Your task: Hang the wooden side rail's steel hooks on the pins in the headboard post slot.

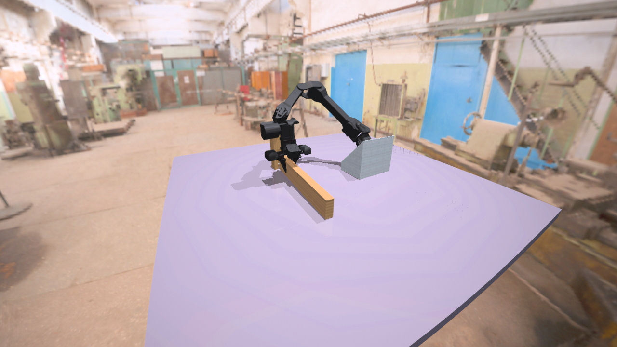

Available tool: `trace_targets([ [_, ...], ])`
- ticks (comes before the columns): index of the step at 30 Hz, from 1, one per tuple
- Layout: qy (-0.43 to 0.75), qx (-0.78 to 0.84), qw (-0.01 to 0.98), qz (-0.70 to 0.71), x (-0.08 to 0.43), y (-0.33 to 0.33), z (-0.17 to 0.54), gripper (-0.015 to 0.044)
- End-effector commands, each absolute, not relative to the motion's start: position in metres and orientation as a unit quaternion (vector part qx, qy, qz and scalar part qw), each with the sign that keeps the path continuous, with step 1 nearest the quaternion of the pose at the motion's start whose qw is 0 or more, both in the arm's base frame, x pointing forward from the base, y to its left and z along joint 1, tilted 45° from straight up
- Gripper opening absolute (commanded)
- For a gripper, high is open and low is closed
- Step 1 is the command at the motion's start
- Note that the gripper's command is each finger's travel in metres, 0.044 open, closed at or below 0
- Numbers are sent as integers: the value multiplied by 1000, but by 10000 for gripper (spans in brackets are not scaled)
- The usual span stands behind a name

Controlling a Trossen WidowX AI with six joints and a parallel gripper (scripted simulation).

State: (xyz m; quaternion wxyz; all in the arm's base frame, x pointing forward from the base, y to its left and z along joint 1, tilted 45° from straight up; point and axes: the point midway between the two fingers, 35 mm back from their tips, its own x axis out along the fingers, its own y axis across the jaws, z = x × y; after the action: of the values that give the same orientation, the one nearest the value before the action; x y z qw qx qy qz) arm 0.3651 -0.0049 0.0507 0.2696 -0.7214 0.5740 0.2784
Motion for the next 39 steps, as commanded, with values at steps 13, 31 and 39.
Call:
trace_targets([
  [13, 569, -726, 268, 280, 365, 2, 55, 0],
  [31, 569, -726, 268, 280, 364, 4, 57, 0],
  [39, 569, -726, 268, 280, 365, 4, 58, 0],
])
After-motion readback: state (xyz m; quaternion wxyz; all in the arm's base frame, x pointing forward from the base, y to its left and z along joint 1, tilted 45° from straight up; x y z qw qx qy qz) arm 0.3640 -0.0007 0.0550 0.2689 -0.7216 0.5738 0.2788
